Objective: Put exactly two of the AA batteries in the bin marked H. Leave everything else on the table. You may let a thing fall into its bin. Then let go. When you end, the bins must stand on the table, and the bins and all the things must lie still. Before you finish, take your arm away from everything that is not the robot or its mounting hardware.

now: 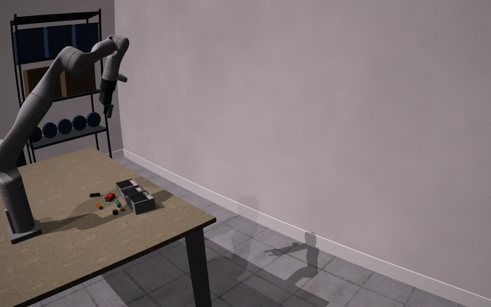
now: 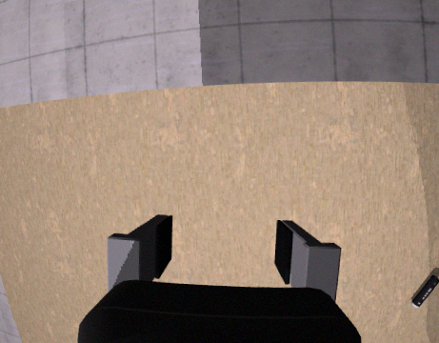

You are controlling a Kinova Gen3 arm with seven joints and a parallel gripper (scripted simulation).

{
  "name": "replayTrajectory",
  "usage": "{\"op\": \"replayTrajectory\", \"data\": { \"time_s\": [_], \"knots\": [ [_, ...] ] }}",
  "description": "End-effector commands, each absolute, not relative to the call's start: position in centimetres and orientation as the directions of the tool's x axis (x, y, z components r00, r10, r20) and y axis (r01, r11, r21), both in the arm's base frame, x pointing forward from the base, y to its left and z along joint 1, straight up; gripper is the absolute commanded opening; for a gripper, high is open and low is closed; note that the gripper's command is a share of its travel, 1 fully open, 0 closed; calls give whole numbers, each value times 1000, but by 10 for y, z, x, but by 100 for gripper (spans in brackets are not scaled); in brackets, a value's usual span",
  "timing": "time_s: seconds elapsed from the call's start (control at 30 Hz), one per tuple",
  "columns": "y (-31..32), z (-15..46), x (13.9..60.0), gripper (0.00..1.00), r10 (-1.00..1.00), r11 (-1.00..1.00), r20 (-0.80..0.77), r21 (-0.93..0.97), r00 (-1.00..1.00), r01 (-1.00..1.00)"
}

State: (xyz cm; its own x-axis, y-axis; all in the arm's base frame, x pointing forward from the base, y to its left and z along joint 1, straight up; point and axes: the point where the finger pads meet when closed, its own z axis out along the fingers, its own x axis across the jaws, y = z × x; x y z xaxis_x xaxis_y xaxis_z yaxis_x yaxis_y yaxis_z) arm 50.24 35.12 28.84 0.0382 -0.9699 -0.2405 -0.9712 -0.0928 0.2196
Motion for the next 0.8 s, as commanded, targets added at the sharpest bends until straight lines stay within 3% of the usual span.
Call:
{"op": "replayTrajectory", "data": {
  "time_s": [0.0,0.53,0.57,0.77],
  "knots": [
    [351,290,502,100,-970,-93,-242,217,39,-972],
    [351,290,502,100,-970,-93,-242,217,39,-972],
    [351,281,503,31,-970,-93,-242,217,39,-972],
    [352,231,503,31,-970,-93,-242,217,39,-972]
  ]
}}
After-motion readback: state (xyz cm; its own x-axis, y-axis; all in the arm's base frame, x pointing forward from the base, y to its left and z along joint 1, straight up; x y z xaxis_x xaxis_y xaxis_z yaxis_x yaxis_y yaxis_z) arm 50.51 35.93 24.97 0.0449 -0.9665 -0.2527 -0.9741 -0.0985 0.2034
